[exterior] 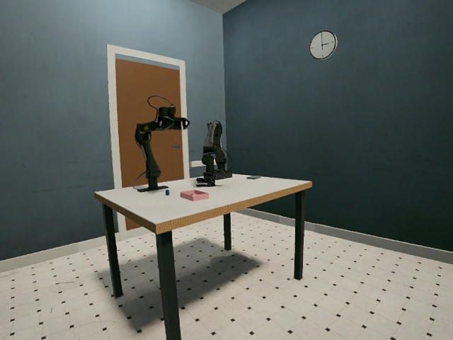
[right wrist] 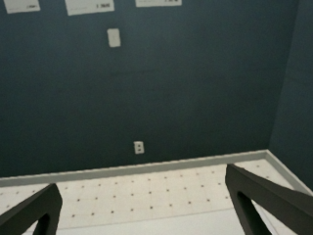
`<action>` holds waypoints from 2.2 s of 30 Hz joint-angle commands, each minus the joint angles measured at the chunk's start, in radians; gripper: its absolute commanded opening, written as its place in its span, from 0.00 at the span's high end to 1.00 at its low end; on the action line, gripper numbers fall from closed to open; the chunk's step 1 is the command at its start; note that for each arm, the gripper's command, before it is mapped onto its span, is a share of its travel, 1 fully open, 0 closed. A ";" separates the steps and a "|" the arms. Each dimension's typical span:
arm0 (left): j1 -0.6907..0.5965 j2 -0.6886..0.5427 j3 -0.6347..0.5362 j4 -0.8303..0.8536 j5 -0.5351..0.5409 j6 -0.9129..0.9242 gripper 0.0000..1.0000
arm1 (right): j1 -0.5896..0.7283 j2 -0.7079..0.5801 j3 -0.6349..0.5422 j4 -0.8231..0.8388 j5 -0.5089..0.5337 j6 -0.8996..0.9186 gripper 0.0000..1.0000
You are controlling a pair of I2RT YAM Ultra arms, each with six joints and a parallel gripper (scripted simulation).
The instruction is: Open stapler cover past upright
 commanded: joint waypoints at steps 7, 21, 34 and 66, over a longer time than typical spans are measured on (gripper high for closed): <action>0.007 -0.011 -0.013 0.004 -0.004 -0.011 0.55 | -0.001 -0.013 0.006 0.009 0.011 0.007 0.00; 0.004 -0.012 -0.004 0.002 -0.004 -0.009 0.67 | -0.002 -0.014 0.006 0.024 0.019 0.014 0.00; 0.004 -0.012 -0.004 0.002 -0.004 -0.009 0.67 | 0.155 -0.289 -0.329 0.021 0.097 -0.021 0.00; 0.004 -0.012 -0.004 0.002 -0.004 -0.009 0.67 | 1.045 -0.768 -0.908 0.056 1.030 0.146 0.00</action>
